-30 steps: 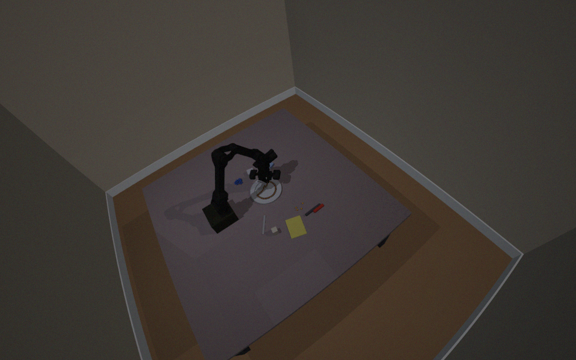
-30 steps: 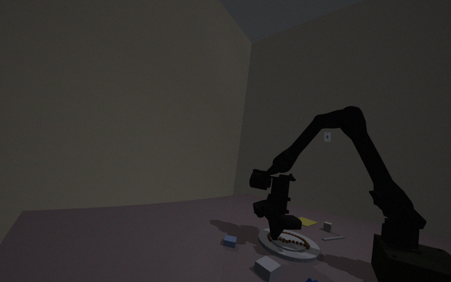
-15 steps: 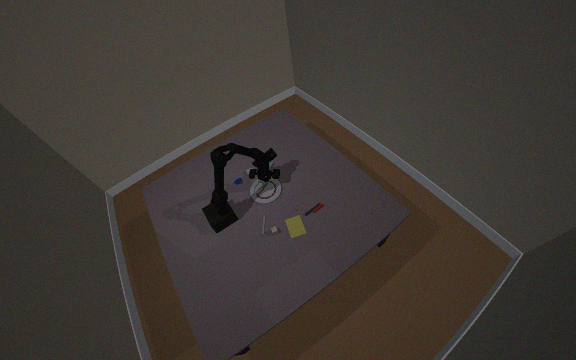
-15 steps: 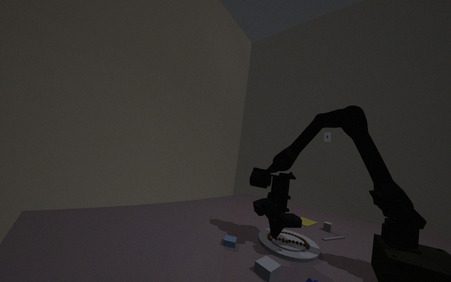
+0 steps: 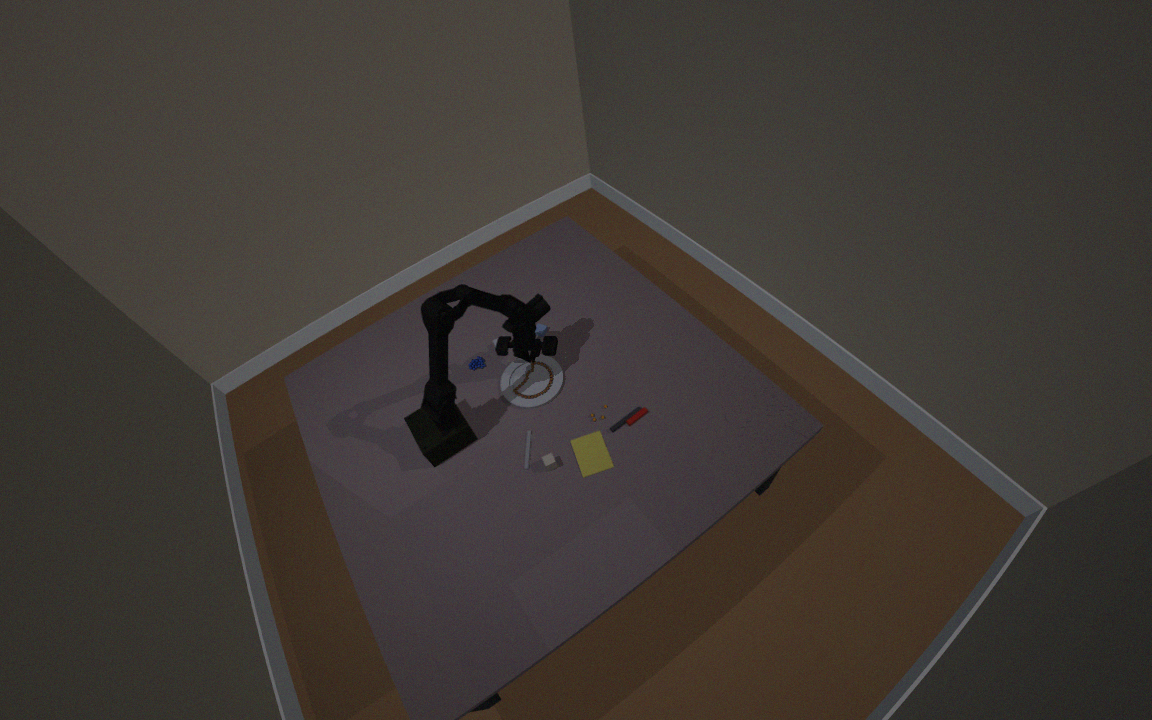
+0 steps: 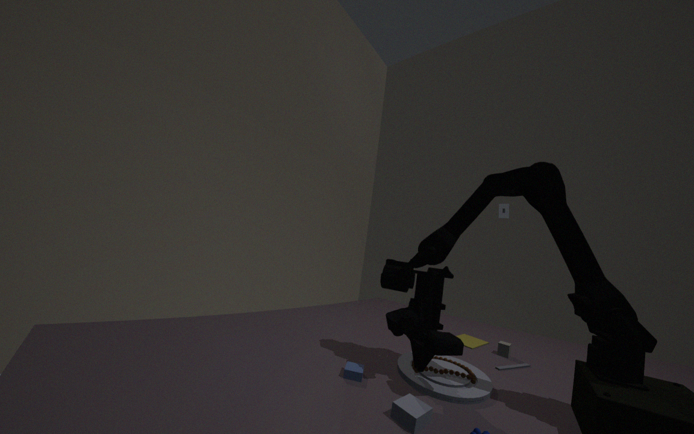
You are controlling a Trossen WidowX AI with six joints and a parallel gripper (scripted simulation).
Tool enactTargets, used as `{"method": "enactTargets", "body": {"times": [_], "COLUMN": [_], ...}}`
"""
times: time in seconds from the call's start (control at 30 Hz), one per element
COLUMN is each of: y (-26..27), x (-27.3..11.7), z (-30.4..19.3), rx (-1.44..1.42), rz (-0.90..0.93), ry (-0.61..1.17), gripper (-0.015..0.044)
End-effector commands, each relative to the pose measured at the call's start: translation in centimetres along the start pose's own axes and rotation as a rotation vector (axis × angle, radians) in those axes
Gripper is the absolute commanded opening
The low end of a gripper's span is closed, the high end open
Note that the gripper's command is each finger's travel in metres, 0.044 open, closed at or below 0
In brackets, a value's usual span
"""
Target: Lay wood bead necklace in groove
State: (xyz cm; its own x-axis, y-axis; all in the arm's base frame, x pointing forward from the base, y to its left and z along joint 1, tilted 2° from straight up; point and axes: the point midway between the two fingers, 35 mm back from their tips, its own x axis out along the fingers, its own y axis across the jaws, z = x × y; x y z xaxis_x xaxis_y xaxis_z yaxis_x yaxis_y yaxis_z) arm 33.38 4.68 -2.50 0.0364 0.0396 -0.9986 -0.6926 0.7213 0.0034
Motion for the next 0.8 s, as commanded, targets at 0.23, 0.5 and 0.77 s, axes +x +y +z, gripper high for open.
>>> {"method": "enactTargets", "body": {"times": [0.23,0.5,0.77], "y": [0.00,0.07,0.02], "x": [0.00,-0.40,-0.44], "z": [0.00,-0.03,-0.03], "rx": [0.000,0.006,0.006], "rz": [0.000,0.004,0.004], "ry": [0.000,0.001,0.001], "gripper": [0.0210,0.0420,0.0440]}}
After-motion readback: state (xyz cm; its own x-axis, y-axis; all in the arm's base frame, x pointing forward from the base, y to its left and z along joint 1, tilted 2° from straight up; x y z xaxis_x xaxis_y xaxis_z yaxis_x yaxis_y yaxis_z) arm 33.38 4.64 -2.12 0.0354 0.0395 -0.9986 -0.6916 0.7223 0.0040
